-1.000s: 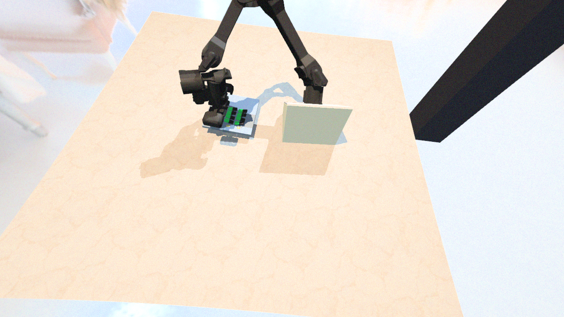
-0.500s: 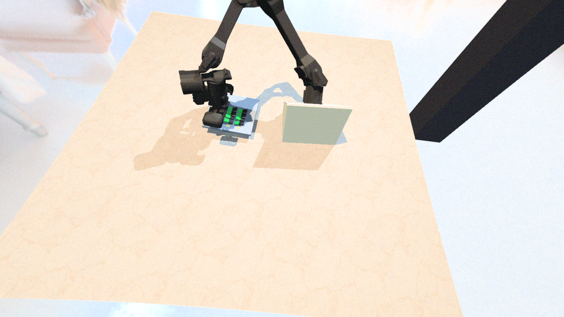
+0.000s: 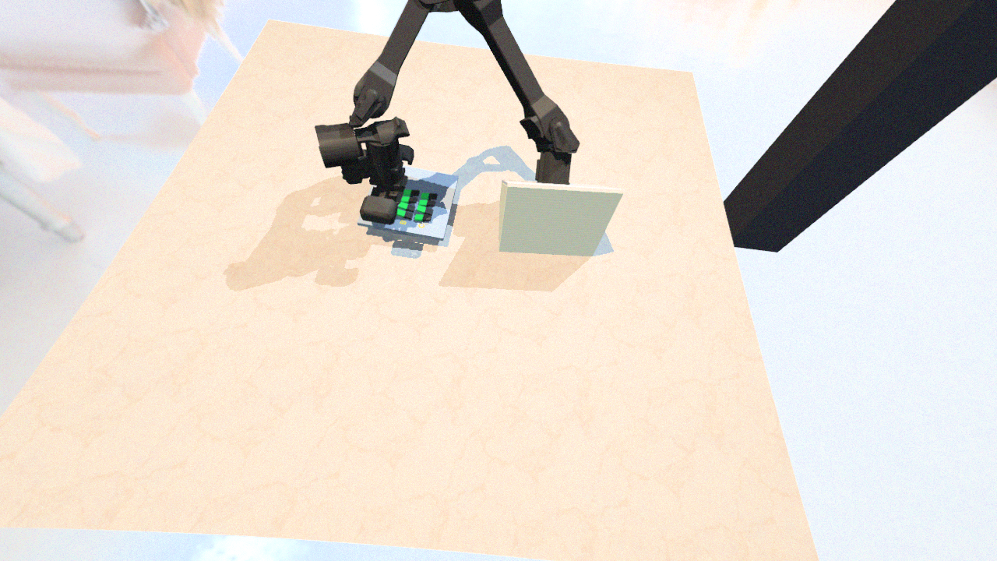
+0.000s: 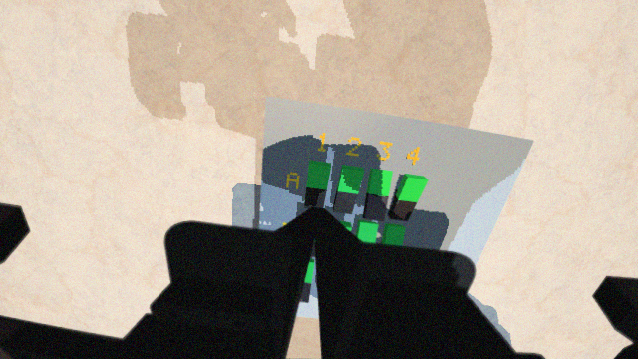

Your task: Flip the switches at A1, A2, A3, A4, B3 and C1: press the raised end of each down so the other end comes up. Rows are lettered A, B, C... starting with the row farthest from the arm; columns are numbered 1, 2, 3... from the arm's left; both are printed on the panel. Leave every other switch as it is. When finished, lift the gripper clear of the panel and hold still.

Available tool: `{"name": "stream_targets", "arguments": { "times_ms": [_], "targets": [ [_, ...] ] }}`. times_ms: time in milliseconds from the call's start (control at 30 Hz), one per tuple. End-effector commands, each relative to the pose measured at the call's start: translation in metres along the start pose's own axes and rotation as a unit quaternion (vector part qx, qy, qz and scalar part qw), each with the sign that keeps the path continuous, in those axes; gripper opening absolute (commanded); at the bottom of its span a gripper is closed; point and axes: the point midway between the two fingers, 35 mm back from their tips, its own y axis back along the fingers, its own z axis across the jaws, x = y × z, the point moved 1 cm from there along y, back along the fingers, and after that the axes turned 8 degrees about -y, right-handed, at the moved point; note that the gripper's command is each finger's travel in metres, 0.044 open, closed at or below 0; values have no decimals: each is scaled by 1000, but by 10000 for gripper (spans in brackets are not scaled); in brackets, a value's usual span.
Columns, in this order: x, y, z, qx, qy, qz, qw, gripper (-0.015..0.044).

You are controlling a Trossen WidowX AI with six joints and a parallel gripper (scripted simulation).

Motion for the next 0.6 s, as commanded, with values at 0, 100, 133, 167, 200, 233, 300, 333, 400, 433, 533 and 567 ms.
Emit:
{"name": "stream_targets", "arguments": {
  "times_ms": [0, 100, 133, 167, 200, 233, 300, 333, 400, 433, 533, 567],
  "targets": [
    [-5, 46, 4, -8, -3, -3, 1000, 0],
    [-4, 56, 3, -6, -3, -1, 1000, 0],
    [-4, 56, 3, -6, -3, -1, 1000, 0],
    [-4, 56, 3, -6, -3, -1, 1000, 0],
    [-7, 56, 1, -6, -3, -1, 1000, 0],
    [-15, 56, -6, -6, -3, -1, 1000, 0],
    [-26, 56, -15, -6, -3, -1, 1000, 0],
    [-26, 56, -15, -6, -3, -1, 1000, 0],
    [-26, 56, -15, -6, -3, -1, 1000, 0],
    [-26, 56, -15, -6, -3, -1, 1000, 0],
    [-27, 32, -15, -4, -3, 7, 1000, 0],
    [-27, 24, -15, -4, -3, 10, 1000, 0]
  ]
}}
